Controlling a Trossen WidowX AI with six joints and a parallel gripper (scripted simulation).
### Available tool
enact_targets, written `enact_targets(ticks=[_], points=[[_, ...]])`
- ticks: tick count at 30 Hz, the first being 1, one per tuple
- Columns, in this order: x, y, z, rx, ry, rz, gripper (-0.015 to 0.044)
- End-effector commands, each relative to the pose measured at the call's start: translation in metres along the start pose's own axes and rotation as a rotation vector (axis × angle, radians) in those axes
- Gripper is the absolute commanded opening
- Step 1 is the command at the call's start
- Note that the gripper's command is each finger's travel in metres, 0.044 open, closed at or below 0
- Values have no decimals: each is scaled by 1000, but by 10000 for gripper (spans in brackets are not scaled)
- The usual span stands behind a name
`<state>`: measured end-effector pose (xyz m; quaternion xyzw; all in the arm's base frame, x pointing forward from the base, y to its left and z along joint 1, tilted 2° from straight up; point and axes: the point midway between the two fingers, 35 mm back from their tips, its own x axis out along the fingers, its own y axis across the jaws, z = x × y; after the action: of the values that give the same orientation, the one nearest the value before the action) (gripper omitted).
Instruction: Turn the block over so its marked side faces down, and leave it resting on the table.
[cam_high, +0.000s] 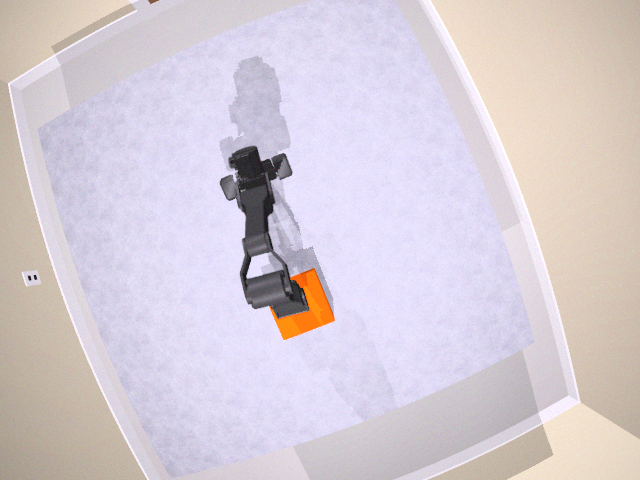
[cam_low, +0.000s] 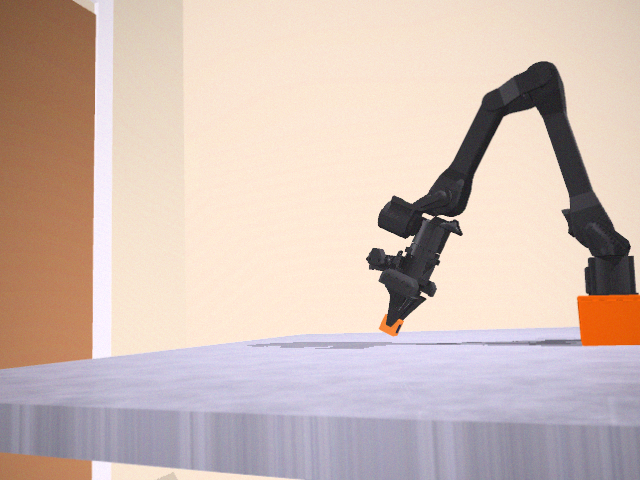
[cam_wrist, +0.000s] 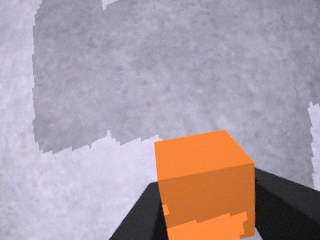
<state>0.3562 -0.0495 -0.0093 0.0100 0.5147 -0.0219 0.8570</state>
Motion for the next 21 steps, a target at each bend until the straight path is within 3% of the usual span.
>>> enact_targets(ticks=[1,21], points=[[-2,0,1,-4,-27,3,0],[32,-2,-4,15,-308,8,0]])
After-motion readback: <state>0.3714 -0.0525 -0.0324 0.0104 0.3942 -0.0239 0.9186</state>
